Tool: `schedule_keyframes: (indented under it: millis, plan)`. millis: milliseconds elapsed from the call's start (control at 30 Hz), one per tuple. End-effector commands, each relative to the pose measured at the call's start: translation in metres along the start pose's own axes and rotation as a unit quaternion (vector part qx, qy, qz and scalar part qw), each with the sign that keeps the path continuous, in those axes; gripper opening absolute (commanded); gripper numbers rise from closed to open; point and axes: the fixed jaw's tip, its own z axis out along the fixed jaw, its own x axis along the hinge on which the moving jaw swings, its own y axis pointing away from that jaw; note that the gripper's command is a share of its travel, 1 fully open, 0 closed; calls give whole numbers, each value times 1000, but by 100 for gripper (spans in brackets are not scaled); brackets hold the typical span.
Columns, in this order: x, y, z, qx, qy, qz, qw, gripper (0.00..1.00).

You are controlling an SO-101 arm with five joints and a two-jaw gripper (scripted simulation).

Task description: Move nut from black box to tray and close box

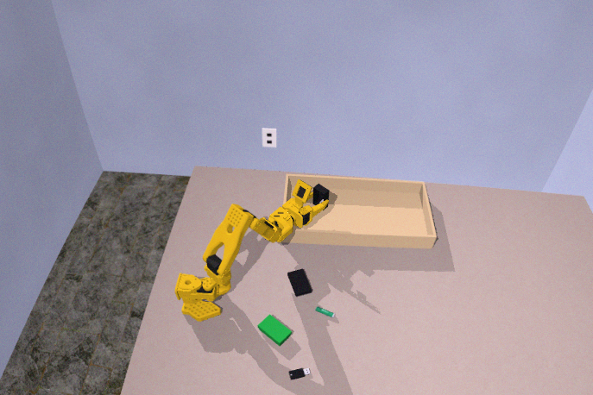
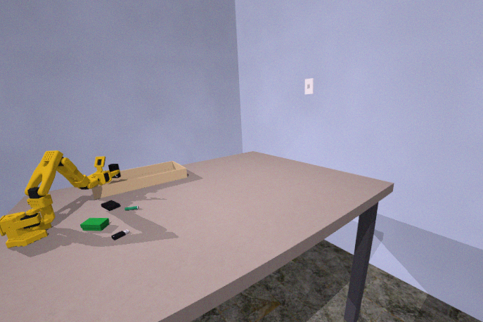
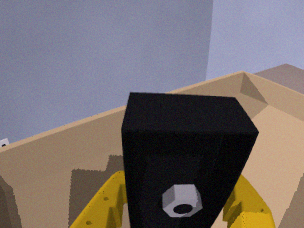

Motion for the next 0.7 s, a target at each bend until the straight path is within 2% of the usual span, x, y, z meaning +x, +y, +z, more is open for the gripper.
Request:
schedule_keyframes:
  millis: [0, 300, 667]
  plan:
    - [-26, -3, 1, 4, -47, -6, 999, 20]
    - [-32, -2, -3, 4, -64, -7, 998, 20]
    - [-32, -2, -3, 4, -66, -7, 998, 20]
